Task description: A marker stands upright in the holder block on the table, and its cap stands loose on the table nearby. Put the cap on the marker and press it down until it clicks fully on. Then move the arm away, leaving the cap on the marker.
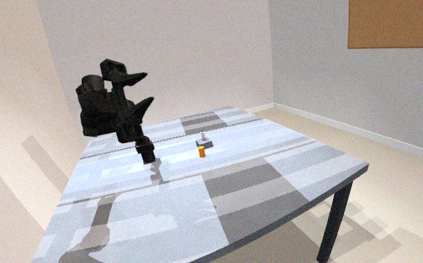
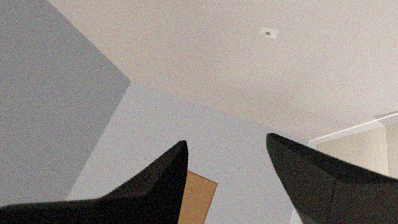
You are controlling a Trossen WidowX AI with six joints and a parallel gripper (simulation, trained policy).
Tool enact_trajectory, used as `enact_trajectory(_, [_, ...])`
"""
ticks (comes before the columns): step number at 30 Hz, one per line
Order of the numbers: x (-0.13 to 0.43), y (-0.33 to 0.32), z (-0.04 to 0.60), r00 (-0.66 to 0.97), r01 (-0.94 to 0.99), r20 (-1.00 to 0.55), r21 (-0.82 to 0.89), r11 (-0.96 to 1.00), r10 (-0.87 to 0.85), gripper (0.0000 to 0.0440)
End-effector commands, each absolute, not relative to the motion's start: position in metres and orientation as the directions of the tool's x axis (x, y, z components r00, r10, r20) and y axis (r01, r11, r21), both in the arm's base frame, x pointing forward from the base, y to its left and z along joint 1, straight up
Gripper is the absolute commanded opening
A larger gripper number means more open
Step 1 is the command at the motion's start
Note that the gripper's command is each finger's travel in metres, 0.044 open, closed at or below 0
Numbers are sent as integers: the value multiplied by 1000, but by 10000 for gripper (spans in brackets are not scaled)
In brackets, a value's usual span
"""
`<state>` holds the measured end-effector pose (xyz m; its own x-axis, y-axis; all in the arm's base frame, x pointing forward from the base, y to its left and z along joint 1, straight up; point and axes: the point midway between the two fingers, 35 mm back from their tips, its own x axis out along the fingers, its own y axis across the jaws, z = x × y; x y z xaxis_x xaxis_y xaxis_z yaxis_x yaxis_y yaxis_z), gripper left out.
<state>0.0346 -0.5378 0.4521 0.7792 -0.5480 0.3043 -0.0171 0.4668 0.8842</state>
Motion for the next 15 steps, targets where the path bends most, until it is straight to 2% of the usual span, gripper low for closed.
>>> enact_trajectory(1, [48, -539, 449, 782, -21, 285, 901, 434, -554, 253])
enact_trajectory(15, [100, -539, 437, 804, -22, 200, 951, 309, -559, 276])
